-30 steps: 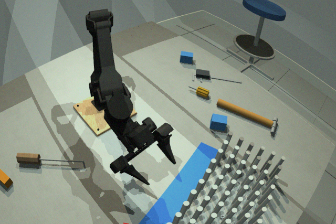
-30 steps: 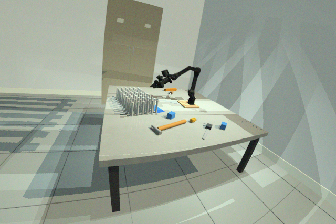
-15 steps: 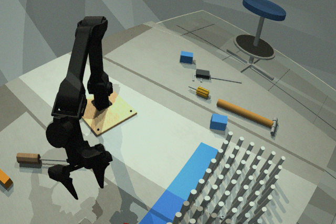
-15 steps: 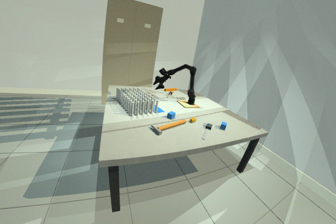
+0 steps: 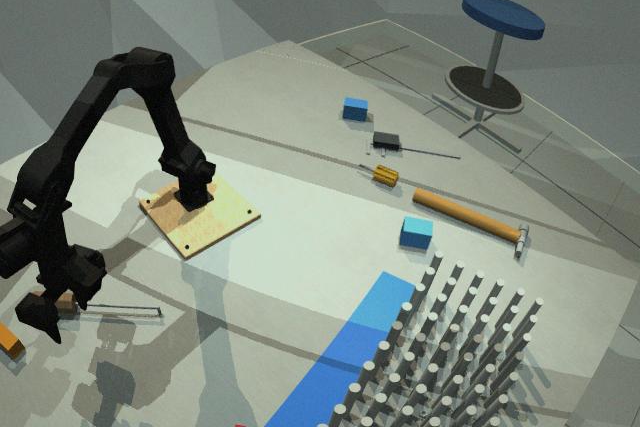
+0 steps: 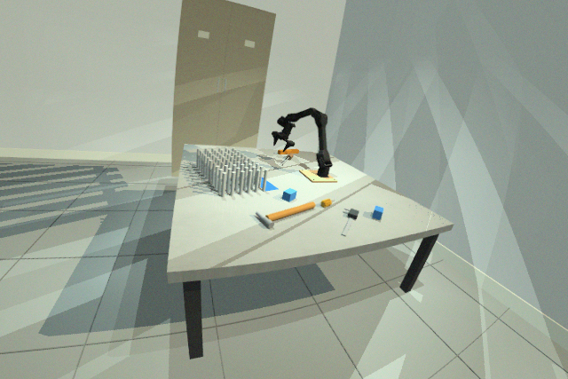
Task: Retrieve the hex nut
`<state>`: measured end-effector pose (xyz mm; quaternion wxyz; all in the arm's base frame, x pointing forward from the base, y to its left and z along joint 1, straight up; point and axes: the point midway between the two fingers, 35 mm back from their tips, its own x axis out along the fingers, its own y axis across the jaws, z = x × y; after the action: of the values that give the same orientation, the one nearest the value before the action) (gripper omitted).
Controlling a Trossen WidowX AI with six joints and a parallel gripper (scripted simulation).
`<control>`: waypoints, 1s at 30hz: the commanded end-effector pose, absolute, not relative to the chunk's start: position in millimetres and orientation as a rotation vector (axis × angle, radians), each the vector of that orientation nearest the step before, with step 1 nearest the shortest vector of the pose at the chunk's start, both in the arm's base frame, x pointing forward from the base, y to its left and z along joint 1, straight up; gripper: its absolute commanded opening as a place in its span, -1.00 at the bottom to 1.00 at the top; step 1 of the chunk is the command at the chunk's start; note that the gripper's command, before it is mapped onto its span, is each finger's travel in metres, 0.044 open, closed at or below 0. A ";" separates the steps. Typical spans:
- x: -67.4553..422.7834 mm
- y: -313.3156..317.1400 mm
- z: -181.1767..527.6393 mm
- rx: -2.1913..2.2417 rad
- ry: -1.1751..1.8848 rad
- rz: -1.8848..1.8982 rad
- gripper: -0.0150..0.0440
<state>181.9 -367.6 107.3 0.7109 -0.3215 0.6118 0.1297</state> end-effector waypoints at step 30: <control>79.9 -384.9 107.8 -0.787 1.441 0.738 0.56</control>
<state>80.5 -385.0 108.0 0.6222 -0.3448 0.6253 0.3209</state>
